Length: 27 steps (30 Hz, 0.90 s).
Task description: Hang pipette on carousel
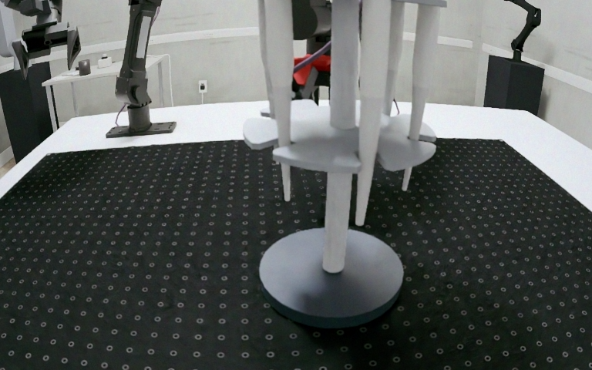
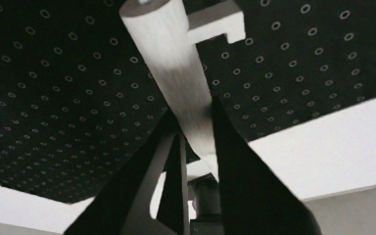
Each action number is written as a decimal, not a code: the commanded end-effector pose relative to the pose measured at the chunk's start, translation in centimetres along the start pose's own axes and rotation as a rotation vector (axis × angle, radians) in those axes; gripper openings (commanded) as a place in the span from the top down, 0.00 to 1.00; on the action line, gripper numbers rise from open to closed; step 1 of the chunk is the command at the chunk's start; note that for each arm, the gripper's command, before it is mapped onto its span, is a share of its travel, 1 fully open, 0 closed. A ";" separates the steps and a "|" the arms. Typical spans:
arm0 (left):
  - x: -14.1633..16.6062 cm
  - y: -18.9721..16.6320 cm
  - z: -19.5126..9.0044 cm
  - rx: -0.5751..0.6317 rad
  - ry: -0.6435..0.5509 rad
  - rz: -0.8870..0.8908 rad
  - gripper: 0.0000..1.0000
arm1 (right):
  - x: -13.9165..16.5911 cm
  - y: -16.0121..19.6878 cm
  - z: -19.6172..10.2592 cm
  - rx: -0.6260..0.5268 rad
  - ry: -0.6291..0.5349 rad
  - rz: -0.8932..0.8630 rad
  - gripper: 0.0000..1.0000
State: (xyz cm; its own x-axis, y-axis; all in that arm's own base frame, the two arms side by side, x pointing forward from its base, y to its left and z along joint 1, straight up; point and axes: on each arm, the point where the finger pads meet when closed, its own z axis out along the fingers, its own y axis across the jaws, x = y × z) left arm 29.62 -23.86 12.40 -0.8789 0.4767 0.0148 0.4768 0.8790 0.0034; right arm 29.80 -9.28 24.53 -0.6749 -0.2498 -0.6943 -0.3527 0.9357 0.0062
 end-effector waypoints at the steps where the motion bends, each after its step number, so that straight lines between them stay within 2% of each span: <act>1: -0.9 -0.1 -1.1 0.006 -0.018 0.015 0.88 | -0.7 -0.4 -0.4 0.009 -0.024 -0.012 0.00; 10: -3.9 0.2 -1.2 0.006 -0.019 0.007 0.88 | -0.7 -0.4 -0.4 0.009 -0.024 -0.012 0.00; 11: -4.5 -0.3 -3.0 0.006 -0.119 0.020 0.88 | -0.7 -0.4 -0.4 0.009 -0.024 -0.012 0.00; 12: -3.8 -0.4 -2.2 -0.001 -0.113 0.026 0.88 | -0.7 -0.4 -0.4 0.009 -0.024 -0.012 0.00; 15: -4.1 -0.4 -3.1 0.001 -0.223 0.021 0.88 | -0.7 -0.4 -0.4 0.009 -0.024 -0.012 0.00; 17: -4.1 -0.4 -3.1 0.001 -0.223 0.021 0.88 | -0.7 -0.4 -0.4 0.009 -0.024 -0.012 0.00; 19: -4.3 -0.4 -3.7 0.002 -0.297 0.016 0.88 | -0.7 -0.4 -0.4 0.009 -0.024 -0.012 0.00; 21: -4.6 0.0 -4.4 0.000 -0.302 0.008 0.88 | -0.7 -0.4 -0.4 0.009 -0.024 -0.012 0.00; 22: -5.5 -0.1 -5.9 0.008 -0.344 0.006 0.88 | -0.7 -0.4 -0.4 0.009 -0.024 -0.012 0.00; 24: -5.5 -0.1 -5.9 0.008 -0.344 0.006 0.88 | -0.7 -0.4 -0.4 0.009 -0.024 -0.012 0.00; 26: -5.7 -0.1 -4.6 0.002 -0.314 0.007 0.88 | -0.7 -0.4 -0.4 0.009 -0.024 -0.012 0.00; 27: -4.7 -0.2 -4.8 0.002 -0.339 0.013 0.88 | -0.7 -0.4 -0.4 0.009 -0.024 -0.012 0.00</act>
State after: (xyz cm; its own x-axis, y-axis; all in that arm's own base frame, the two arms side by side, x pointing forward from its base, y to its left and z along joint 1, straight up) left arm 33.10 -25.77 15.78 -0.8509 0.4740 -0.2266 0.4856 0.8742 0.0054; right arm 29.80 -9.28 24.53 -0.6749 -0.2498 -0.6943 -0.3527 0.9357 0.0062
